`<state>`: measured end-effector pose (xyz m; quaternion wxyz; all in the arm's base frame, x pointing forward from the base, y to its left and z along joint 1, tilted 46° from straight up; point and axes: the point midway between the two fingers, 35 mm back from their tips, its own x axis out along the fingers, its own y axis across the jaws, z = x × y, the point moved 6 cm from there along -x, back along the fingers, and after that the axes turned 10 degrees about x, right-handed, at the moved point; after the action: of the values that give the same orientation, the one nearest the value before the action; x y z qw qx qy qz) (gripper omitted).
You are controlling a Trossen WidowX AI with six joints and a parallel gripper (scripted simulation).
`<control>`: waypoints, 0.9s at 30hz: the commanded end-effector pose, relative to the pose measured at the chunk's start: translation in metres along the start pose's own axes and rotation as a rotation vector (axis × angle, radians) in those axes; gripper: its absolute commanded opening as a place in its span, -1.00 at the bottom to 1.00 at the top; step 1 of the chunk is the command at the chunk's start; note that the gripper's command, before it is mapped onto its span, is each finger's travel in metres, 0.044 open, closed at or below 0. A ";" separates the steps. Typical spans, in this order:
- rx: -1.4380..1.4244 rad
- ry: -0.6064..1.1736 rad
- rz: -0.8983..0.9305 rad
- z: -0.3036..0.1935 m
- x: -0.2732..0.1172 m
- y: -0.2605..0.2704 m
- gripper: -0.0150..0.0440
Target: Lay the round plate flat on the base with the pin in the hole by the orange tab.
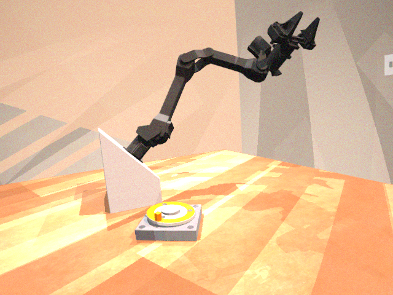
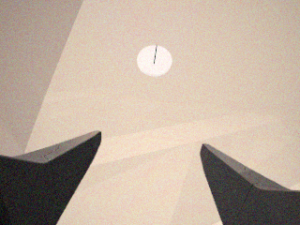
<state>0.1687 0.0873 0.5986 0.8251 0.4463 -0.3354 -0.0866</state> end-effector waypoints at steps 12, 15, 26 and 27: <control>-0.684 0.128 0.186 -0.126 0.045 -0.048 -0.20; -0.822 0.221 0.225 -0.159 0.055 -0.072 -0.47; -1.116 0.628 0.257 -0.241 0.073 -0.185 -0.49; -1.140 0.675 0.256 -0.247 0.074 -0.197 -0.49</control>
<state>0.3867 0.1174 0.4293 0.9935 -0.0593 -0.0920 -0.0320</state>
